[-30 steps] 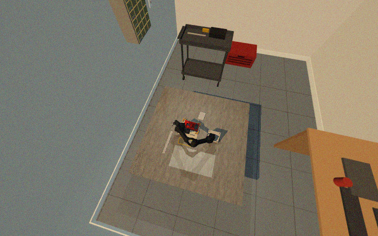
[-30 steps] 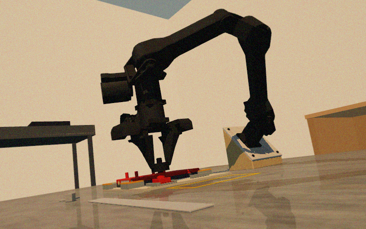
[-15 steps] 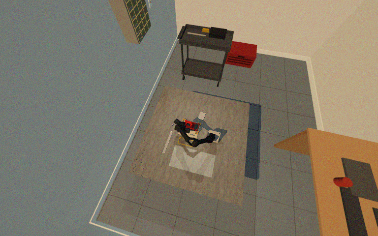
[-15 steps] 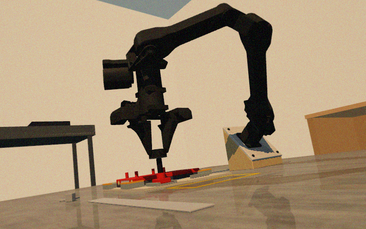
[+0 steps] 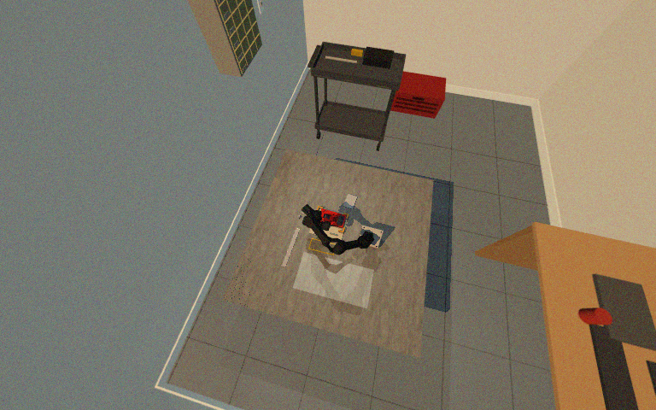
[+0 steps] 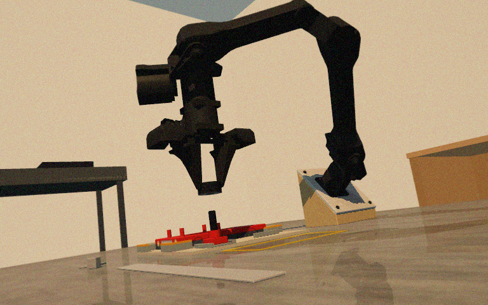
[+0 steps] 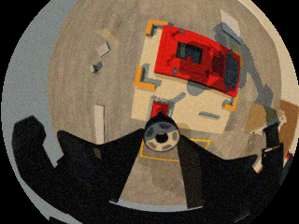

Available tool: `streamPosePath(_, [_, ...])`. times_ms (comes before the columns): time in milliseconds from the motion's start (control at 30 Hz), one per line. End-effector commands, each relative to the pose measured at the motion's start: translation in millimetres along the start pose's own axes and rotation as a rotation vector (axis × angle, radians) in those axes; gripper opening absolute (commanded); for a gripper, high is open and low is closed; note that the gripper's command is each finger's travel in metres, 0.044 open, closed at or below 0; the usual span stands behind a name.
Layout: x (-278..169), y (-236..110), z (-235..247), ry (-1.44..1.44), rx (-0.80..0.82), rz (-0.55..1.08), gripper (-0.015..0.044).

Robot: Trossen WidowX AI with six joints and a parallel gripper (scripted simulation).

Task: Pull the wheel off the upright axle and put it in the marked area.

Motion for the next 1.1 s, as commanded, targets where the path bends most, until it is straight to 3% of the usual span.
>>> streamPosePath(0, [0, -12, 0, -0.003, 0.004, -0.003, 0.0000])
streamPosePath(1067, [-87, -11, -74, 0.000, 0.001, 0.000, 0.0000])
Point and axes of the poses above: the point midway between the two fingers, 35 mm back from their tips, its own y axis out along the fingers, its own z axis across the jaws, x = y × z, the point moved 5 cm from there along -y, back along the fingers, and after that the axes turned 7 degrees about y, right-handed, at the moved point
